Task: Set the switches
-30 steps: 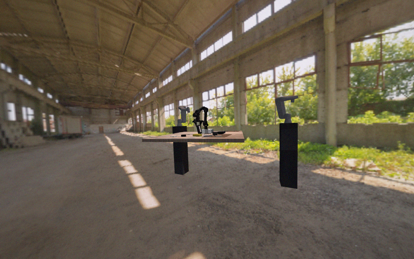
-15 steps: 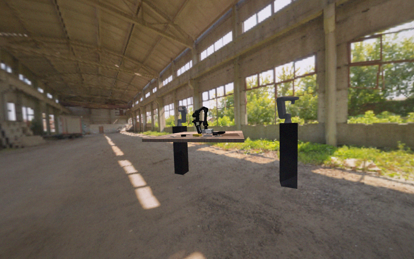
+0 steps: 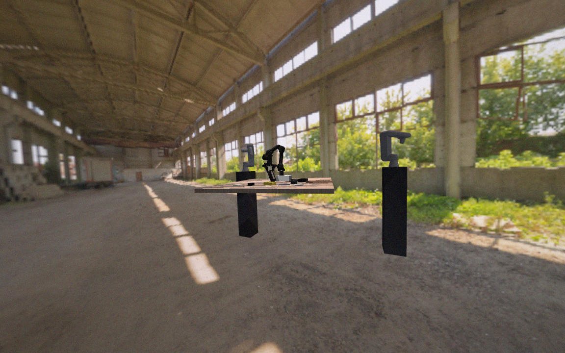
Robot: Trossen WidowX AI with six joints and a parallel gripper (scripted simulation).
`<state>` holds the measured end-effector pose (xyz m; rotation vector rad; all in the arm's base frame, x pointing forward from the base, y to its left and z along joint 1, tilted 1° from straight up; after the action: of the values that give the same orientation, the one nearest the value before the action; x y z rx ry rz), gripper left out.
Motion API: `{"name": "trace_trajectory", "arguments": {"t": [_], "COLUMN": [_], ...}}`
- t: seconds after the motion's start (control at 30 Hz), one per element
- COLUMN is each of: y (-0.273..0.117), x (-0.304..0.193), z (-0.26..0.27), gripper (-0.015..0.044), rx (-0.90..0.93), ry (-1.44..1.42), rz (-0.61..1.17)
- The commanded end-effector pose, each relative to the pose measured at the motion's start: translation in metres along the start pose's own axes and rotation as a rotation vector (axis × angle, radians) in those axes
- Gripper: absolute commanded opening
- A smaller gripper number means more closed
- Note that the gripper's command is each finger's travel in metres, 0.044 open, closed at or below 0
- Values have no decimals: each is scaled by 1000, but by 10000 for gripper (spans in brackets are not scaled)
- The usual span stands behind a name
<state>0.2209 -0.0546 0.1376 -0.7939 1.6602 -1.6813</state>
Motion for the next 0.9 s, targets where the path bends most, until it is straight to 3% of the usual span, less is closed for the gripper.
{"name": "trace_trajectory", "arguments": {"t": [0.0, 0.87], "y": [5, 16], "x": [3, 21], "z": [-2, 1], "gripper": [338, 338], "rx": [-7, -7], "ry": [-4, -4], "rz": [-2, -4]}}
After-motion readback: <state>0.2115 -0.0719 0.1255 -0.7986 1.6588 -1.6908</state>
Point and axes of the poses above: the point midway between the two fingers, 35 mm back from their tips, its own y axis out along the fingers, its own z axis across the jaws, x = y × z, the point moved 5 cm from there along -y, back along the fingers, and after that the axes turned 8 degrees about y, right-handed, at the moved point
